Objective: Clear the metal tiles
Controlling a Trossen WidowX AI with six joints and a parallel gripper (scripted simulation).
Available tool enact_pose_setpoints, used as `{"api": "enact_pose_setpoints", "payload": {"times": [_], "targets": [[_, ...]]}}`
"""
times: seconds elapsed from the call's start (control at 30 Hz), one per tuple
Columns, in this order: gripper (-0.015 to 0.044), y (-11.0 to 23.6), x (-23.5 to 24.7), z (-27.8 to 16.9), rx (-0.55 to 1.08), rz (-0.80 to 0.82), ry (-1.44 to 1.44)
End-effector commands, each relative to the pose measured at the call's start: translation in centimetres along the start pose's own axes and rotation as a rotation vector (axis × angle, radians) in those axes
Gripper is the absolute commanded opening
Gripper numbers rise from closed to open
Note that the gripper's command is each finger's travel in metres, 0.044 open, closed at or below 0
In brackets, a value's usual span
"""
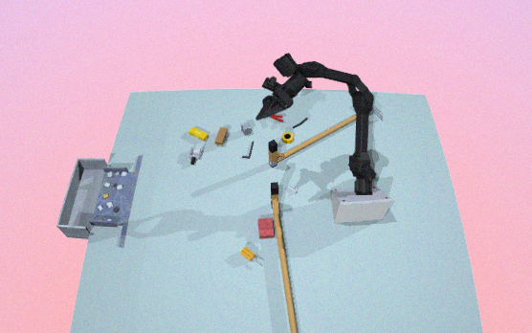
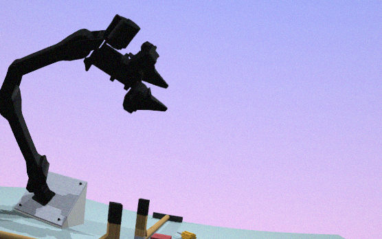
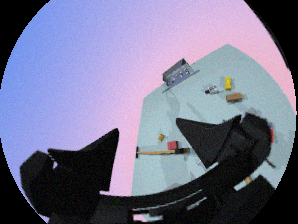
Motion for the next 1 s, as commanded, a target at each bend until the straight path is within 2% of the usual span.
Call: {"api": "enact_pose_setpoints", "payload": {"times": [0.0,0.97], "targets": [[0.0440,-1.2,1.8,-0.6,0.039,0.022,0.048],[0.0440,-4.7,14.2,-5.0,0.191,0.155,0.358]]}}
Point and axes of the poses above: the point midway between the two fingers, 35 mm back from their tips, its own y axis back along the fingers, its own x axis across the jaws, z = x × y, the point moved 10 cm from there along y, back along the fingers, and after that the axes turned 12 degrees about y, right-handed, at the moved point
